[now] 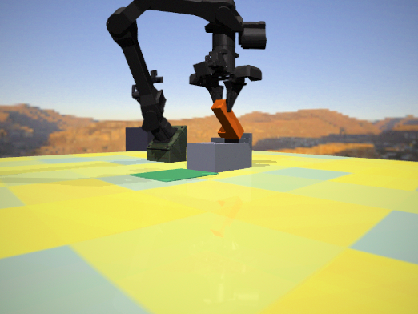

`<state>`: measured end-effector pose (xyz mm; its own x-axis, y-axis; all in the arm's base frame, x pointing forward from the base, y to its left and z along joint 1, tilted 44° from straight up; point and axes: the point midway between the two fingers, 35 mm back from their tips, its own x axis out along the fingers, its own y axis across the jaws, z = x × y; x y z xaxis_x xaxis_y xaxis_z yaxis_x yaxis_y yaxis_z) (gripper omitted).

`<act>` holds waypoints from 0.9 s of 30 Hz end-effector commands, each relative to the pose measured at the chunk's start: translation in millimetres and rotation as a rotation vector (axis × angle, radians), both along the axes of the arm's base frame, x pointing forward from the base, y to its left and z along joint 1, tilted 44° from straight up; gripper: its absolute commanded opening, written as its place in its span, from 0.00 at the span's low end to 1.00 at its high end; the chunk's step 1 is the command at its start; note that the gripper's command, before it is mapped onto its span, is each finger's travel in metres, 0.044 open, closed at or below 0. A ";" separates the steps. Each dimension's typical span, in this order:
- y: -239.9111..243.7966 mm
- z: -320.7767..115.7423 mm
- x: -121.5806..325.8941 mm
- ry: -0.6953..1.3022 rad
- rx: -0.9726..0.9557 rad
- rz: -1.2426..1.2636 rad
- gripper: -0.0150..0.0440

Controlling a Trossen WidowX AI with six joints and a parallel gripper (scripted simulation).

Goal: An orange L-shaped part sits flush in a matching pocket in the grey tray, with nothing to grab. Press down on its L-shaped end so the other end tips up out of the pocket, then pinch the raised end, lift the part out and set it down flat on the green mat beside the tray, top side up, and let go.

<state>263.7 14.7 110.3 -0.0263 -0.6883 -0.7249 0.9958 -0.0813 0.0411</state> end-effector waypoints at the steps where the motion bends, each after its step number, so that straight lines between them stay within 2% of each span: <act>1: 5.6 5.0 0.3 -0.002 0.004 -0.003 0.25; 14: 8.9 12.6 -0.1 -0.001 0.004 -0.003 0.25; 27: -36.7 52.1 -10.3 -0.001 0.002 -0.003 0.25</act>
<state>256.5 -10.6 151.2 -0.0305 -0.6835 -0.7294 0.9952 -0.0885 0.0412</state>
